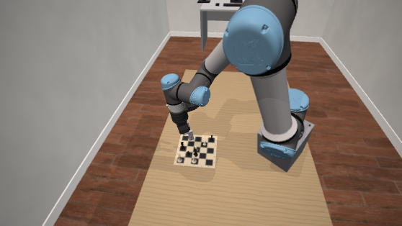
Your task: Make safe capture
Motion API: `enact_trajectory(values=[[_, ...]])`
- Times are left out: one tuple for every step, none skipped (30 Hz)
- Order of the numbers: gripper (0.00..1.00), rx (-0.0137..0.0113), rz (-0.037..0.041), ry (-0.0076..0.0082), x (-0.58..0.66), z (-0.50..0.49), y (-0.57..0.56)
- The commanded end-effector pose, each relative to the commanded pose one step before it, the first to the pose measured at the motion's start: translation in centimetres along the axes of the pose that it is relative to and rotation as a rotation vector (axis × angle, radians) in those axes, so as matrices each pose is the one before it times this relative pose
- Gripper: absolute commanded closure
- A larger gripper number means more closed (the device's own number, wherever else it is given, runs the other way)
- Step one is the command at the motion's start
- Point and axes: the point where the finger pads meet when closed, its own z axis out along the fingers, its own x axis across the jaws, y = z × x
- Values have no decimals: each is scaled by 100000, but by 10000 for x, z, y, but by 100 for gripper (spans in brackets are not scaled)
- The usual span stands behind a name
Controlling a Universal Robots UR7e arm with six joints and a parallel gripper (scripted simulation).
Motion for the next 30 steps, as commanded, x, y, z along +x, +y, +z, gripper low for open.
enact_trajectory(values=[[0,-4080,-2352,-2401,6367,-1503,-5621],[0,-649,-512,-418,1758,-187,-1370],[0,-596,-474,-389,1642,-185,-1257],[0,-545,-436,-359,1522,-181,-1147],[0,-494,-399,-329,1399,-174,-1040],[0,-446,-361,-300,1276,-165,-935],[0,-398,-325,-270,1152,-154,-835],[0,-352,-289,-241,1030,-142,-738],[0,-308,-254,-212,909,-129,-645],[0,-267,-220,-184,791,-114,-557],[0,-227,-188,-158,678,-100,-473],[0,-190,-158,-133,570,-85,-395],[0,-155,-129,-109,468,-71,-323],[0,-123,-103,-87,373,-57,-256],[0,0,0,0,0,0,0],[0,0,0,0,0,0,0],[0,-95,-79,-67,287,-44,-197],[0,-69,-58,-49,211,-33,-144],[0,-47,-40,-33,144,-22,-98],[0,-29,-25,-21,89,-14,-61],[0,-15,-13,-11,47,-7,-32],[0,-6,-5,-4,18,-3,-12],[0,-1,-1,-1,3,0,-2],[0,0,0,0,0,0,0],[0,0,0,0,0,0,0],[0,0,0,0,0,0,0],[0,0,0,0,0,0,0],[0,0,0,0,0,0,0],[0,0,0,0,0,0,0],[0,0,0,0,0,0,0]])
